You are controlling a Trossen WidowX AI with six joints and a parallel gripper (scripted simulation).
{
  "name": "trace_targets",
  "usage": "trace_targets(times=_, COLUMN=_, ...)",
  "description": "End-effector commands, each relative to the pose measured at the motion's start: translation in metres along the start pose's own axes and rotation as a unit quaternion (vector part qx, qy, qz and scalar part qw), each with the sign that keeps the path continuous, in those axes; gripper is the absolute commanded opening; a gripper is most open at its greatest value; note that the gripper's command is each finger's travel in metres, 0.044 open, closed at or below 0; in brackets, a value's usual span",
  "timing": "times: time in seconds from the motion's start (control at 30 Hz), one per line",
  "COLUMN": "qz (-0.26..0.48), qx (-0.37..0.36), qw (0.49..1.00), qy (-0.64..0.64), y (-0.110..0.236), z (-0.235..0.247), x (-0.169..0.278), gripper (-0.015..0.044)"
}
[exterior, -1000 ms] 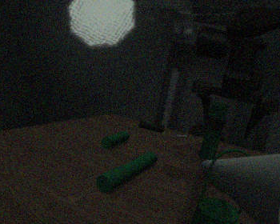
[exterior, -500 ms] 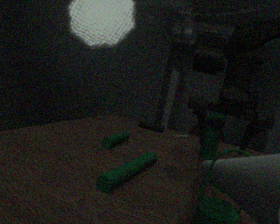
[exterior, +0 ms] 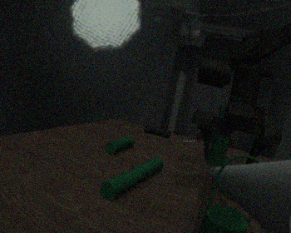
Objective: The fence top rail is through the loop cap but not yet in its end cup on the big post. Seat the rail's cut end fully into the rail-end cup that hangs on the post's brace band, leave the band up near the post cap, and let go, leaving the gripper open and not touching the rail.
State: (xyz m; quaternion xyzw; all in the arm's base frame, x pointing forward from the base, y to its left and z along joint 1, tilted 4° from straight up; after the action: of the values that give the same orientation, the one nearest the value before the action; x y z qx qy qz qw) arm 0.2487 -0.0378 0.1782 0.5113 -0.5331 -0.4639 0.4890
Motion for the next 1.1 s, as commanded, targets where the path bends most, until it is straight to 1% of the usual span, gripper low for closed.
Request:
trace_targets(times=0.0, qz=-0.003, qx=-0.004, qw=1.0, qy=0.001, y=-0.009, z=0.001, x=0.0, gripper=0.044)
trace_targets(times=0.97, qz=-0.003, qx=-0.004, qw=1.0, qy=0.001, y=-0.053, z=0.003, x=-0.001, gripper=0.044)
trace_targets(times=1.07, qz=-0.003, qx=-0.004, qw=1.0, qy=0.001, y=-0.053, z=0.003, x=-0.001, gripper=0.0361)
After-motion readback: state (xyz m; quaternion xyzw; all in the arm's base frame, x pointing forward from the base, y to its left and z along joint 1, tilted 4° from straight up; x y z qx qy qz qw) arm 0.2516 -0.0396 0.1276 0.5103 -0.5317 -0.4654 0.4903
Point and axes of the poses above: the point midway between the two fingers, 35 mm back from their tips, its own y axis back along the fingers, its own z axis across the jaws, x = y × z, the point moved 10 cm from there along y, back along the fingers, and after that the axes turned 9 degrees about y, right-handed, at the moved point
